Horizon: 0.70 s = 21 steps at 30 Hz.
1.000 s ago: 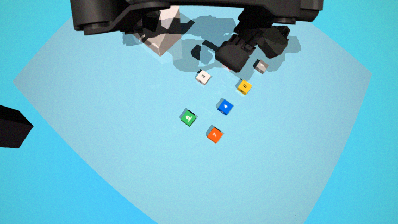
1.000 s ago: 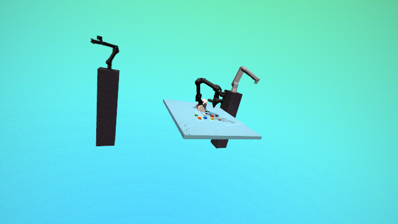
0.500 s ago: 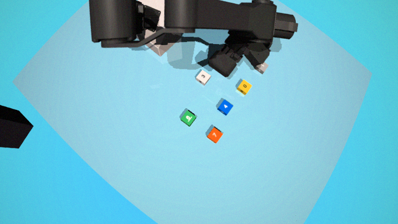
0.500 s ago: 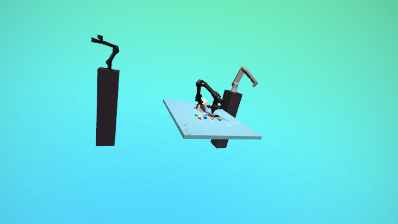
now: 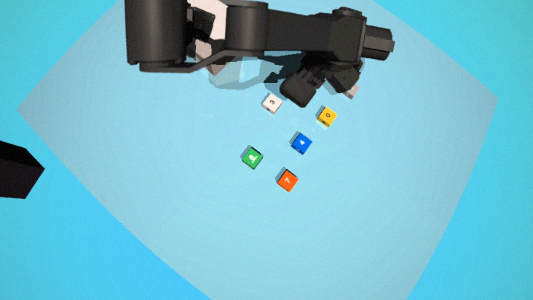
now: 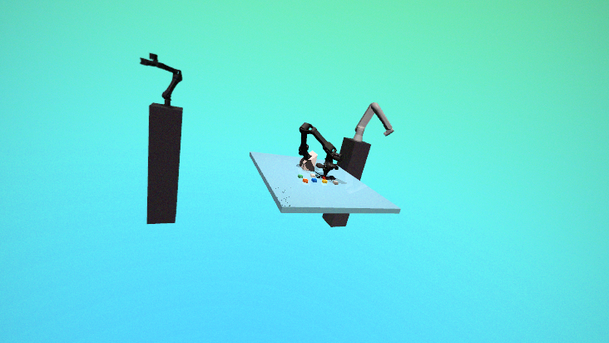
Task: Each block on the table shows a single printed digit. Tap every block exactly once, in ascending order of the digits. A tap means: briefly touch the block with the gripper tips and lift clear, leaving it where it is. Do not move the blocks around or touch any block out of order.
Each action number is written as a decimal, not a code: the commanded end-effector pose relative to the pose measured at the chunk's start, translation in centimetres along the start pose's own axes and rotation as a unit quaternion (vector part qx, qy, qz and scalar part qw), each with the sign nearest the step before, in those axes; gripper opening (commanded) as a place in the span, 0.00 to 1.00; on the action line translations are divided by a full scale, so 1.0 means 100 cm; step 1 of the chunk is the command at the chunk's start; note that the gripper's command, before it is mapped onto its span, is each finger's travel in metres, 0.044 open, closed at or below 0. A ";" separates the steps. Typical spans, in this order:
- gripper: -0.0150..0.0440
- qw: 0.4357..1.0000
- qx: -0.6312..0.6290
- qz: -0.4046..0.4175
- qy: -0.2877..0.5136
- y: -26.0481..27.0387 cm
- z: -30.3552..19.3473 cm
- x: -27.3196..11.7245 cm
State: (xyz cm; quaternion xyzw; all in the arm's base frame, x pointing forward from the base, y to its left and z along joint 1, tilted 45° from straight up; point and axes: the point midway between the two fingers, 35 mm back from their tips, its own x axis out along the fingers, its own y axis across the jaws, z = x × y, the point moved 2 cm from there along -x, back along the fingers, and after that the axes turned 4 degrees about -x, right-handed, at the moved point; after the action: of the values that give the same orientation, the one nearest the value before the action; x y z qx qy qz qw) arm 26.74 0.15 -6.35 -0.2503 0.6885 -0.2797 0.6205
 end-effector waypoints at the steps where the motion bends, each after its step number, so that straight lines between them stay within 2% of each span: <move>1: 0.29 1.000 -0.004 -0.003 0.000 -0.001 -0.001 0.007; 10: 0.29 1.000 -0.004 -0.004 0.000 -0.001 -0.001 0.013; 14: 0.29 1.000 -0.004 -0.003 0.000 0.000 -0.001 -0.015; 19: 0.29 1.000 -0.004 -0.003 0.000 0.000 -0.001 -0.020; 21: 0.29 1.000 -0.005 -0.001 0.000 0.001 0.001 -0.040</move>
State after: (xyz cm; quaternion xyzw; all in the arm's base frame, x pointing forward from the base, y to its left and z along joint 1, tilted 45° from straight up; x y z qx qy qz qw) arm 26.70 1.47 -4.85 -0.2597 0.6923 -0.2791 0.6127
